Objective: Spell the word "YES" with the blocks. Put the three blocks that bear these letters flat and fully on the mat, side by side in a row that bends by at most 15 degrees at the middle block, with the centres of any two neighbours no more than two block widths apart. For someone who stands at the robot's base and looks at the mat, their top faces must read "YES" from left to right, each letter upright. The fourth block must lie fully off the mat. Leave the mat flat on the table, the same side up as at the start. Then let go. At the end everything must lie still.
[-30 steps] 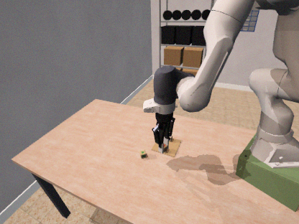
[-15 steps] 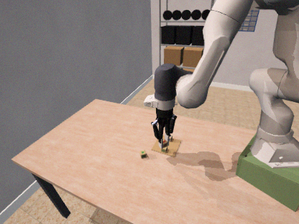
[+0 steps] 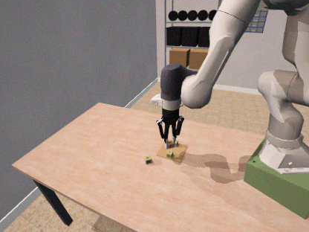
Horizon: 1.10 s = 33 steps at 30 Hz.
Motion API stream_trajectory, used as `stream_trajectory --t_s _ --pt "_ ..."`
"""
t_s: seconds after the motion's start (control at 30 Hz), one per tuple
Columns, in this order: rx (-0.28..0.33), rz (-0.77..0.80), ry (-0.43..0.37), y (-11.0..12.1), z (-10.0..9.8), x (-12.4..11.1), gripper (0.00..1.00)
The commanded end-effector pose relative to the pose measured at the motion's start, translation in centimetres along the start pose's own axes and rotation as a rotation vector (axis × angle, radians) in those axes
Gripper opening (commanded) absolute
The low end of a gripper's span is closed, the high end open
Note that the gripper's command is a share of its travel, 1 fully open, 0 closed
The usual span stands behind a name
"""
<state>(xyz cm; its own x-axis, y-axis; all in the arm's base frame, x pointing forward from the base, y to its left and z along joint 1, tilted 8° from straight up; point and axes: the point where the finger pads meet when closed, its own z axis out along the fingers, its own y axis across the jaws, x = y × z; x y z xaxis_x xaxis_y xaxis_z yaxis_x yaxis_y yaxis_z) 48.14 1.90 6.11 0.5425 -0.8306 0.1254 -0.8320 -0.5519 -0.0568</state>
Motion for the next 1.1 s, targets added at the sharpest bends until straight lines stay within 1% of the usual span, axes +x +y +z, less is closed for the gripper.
stream_trajectory --t_s 0.0,0.47,0.53,0.57,1.07 --pt "-0.001 0.138 -0.003 0.5 0.0 0.6 0.16" --pt "-0.001 0.363 -0.003 1.9 -0.1 2.9 0.16" --pt "-0.001 0.363 -0.003 1.9 -0.1 2.9 0.16" --pt "-0.001 0.407 -0.003 2.1 -0.1 3.4 0.16" --pt "0.001 0.631 -0.003 3.7 -0.2 5.6 0.16"
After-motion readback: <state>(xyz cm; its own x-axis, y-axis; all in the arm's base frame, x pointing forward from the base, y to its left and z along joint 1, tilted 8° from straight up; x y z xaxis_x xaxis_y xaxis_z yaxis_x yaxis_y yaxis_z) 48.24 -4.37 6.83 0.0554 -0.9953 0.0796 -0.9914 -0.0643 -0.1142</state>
